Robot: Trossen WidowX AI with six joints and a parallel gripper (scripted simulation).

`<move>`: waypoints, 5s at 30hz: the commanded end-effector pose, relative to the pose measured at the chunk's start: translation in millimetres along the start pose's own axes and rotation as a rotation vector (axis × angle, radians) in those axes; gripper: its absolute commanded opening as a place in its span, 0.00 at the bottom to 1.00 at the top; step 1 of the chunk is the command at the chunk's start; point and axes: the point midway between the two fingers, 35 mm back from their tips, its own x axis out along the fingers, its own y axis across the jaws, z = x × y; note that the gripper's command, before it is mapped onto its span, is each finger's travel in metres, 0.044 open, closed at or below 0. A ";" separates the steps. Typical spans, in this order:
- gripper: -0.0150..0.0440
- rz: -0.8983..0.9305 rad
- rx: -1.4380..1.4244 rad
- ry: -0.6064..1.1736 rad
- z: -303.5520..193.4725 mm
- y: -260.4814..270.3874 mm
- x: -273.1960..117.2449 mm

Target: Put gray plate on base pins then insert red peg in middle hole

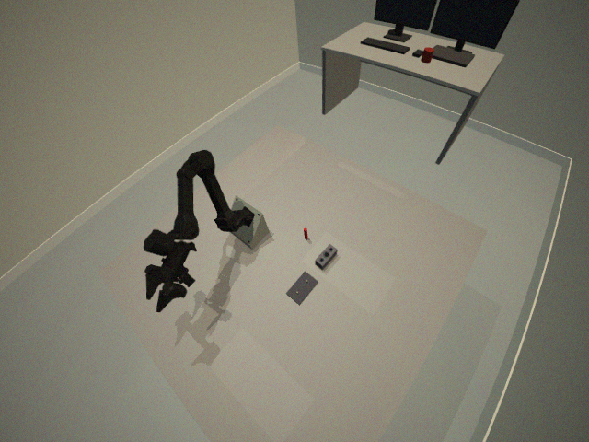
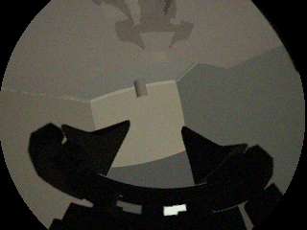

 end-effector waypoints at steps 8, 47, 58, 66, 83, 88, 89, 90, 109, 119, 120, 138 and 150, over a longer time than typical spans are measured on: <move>1.00 -0.081 0.261 -0.337 65.8 -54.1 29.9; 1.00 0.405 -0.010 -1.287 343.0 -299.6 -364.7; 1.00 0.400 -0.036 -1.246 354.3 -286.3 -379.3; 1.00 0.399 -0.036 -1.245 377.7 -277.6 -373.1; 1.00 0.401 -0.037 -1.244 403.8 -269.8 -364.8; 1.00 0.401 -0.037 -1.244 411.3 -267.6 -362.5; 1.00 0.401 -0.037 -1.244 412.8 -267.1 -362.1; 1.00 0.401 -0.037 -1.244 414.3 -266.7 -361.6; 1.00 0.399 -0.036 -1.242 441.2 -256.6 -352.9; 0.64 0.399 -0.036 -1.242 442.1 -256.2 -352.6; 0.60 0.399 -0.036 -1.242 442.1 -256.2 -352.6; 0.25 0.398 -0.035 -1.246 427.2 -266.9 -359.0; 0.25 0.398 -0.035 -1.250 396.8 -284.0 -370.7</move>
